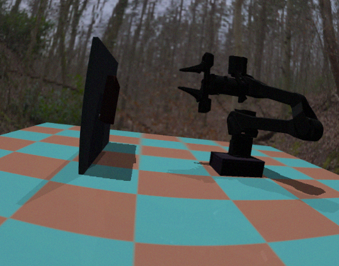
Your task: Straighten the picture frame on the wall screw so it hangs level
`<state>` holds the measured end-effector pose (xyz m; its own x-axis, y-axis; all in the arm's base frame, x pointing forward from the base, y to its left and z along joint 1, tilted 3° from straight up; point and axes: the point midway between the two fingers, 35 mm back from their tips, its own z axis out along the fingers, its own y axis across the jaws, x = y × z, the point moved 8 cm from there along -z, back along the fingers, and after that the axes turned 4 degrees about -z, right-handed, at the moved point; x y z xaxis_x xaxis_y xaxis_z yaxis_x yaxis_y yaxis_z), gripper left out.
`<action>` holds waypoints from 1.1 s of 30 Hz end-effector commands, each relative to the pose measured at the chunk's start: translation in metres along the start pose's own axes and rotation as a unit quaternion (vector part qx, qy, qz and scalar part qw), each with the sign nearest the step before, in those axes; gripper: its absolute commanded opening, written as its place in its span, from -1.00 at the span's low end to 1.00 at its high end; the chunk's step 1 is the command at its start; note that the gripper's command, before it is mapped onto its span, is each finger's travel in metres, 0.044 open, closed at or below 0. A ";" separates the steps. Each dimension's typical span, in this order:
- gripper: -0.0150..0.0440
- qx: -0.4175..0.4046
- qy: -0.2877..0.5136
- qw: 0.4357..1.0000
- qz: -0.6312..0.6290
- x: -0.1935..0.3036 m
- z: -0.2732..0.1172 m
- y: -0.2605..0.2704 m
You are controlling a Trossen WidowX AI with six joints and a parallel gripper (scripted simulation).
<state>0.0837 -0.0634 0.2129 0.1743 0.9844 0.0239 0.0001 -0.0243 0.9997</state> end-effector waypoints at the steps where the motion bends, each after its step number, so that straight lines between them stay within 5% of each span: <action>1: 0.39 -0.001 -0.002 1.000 0.002 0.000 0.000 0.000; 11: 0.39 0.000 0.000 1.000 0.000 -0.003 0.003 -0.001; 24: 0.39 -0.005 -0.002 1.000 0.002 -0.009 0.077 -0.036; 33: 0.39 -0.006 -0.002 1.000 0.002 0.001 0.080 -0.039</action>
<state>0.1600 -0.0799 0.1751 0.1738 0.9845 0.0224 -0.0072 -0.0215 0.9997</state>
